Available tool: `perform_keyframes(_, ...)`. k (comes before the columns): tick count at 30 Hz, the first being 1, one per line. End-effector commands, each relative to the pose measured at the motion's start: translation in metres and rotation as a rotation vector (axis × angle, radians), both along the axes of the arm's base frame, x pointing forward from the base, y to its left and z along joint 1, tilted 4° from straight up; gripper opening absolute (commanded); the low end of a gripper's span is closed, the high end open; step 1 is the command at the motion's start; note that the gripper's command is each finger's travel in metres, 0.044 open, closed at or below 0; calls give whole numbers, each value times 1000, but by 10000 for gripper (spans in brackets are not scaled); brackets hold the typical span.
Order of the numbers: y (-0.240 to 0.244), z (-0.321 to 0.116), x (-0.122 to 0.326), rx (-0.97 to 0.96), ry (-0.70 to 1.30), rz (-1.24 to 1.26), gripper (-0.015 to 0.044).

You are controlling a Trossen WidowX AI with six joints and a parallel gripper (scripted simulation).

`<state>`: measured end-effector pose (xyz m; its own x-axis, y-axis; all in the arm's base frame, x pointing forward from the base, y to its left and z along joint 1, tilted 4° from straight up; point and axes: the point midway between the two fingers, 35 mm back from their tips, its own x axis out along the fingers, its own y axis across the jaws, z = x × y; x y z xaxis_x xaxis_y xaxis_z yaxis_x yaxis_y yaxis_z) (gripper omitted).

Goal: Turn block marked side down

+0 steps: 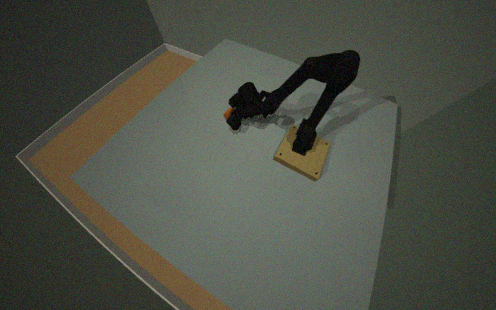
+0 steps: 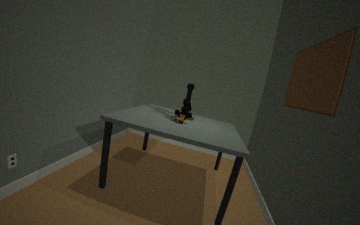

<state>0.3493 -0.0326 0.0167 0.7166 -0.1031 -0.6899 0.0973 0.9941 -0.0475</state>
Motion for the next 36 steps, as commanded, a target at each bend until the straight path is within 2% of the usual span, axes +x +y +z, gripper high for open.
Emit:
perform_keyframes(1, 1, -8, -5, -4, -34, 8, 0)
perform_keyframes(14, 1, -6, -19, -25, -213, 17, 0)
perform_keyframes(32, 1, -2, -20, -28, -244, 18, 0)
perform_keyframes(36, 1, -2, -20, -28, -244, 18, 105)
